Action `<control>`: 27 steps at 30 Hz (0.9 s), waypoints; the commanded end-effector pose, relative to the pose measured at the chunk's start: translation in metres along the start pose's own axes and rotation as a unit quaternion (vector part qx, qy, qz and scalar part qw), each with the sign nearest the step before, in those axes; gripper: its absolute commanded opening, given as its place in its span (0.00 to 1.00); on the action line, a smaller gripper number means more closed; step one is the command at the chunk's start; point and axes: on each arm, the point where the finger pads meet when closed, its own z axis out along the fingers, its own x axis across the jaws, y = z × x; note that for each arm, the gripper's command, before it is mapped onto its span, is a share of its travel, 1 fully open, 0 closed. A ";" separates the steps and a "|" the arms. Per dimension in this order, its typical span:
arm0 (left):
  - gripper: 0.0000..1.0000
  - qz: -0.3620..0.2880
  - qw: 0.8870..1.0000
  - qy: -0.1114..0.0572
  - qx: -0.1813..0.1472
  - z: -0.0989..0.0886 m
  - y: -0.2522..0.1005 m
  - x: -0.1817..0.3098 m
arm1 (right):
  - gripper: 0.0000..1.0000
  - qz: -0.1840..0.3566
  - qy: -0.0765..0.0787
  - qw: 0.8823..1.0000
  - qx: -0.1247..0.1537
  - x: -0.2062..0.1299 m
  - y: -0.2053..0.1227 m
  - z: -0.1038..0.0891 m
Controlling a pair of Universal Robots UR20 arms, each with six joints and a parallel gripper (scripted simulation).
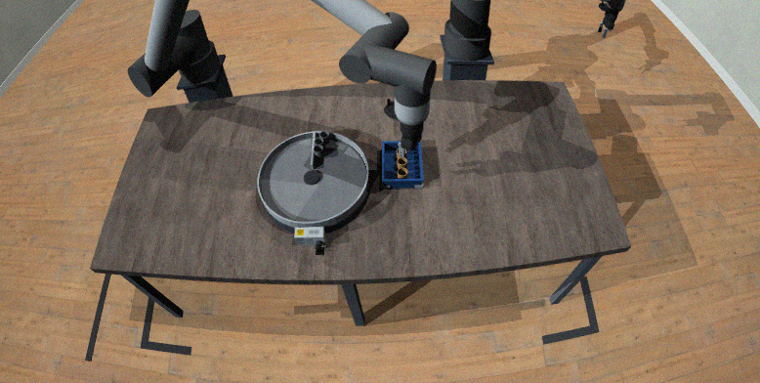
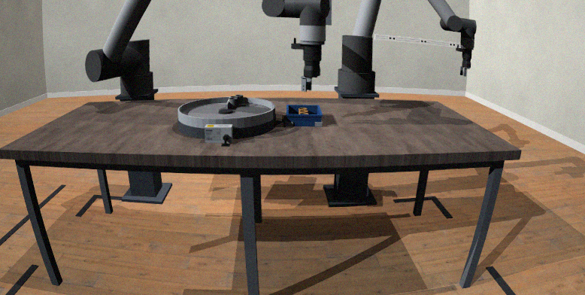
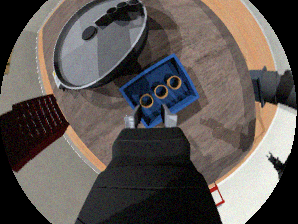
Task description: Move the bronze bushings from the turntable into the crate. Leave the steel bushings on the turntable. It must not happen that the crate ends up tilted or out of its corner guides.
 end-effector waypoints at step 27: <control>1.00 0.000 1.000 0.000 -0.001 -0.001 0.000 0.000 | 1.00 0.000 0.000 1.000 0.000 0.000 0.000 -0.063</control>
